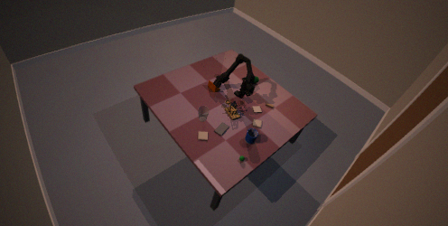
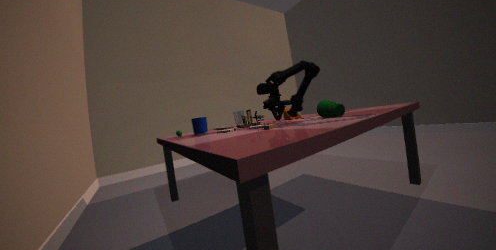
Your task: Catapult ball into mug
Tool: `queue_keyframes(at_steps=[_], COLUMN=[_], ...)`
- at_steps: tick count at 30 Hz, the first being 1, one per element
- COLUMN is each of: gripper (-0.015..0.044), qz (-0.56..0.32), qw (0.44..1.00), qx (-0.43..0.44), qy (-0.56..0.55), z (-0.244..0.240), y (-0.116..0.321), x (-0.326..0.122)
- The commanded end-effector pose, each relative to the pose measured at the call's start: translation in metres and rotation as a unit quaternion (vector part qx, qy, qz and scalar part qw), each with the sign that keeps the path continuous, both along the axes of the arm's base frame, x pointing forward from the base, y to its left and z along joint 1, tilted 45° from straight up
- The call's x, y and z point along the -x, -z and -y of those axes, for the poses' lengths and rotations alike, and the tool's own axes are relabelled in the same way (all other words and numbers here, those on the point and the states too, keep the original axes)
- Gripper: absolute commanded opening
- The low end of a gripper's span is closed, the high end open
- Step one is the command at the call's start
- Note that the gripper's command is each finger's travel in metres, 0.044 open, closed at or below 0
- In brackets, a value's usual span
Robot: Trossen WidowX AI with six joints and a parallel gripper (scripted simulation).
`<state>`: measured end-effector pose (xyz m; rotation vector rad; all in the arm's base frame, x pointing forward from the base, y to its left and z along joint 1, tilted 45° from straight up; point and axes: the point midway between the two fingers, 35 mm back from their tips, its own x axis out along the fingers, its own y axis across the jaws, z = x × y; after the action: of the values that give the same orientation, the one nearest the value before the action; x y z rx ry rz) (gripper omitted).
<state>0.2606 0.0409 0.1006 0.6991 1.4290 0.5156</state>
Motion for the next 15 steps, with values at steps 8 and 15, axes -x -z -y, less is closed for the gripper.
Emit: queue_keyframes(at_steps=[8, 15], gripper=[0.0000, 0.0000], qz=[-0.005, -0.010], qw=[0.999, 0.999], qx=[0.008, 0.008], qy=[0.032, 0.052], z=[0.044, 0.070], y=[-0.043, -0.074], x=[0.001, 0.010])
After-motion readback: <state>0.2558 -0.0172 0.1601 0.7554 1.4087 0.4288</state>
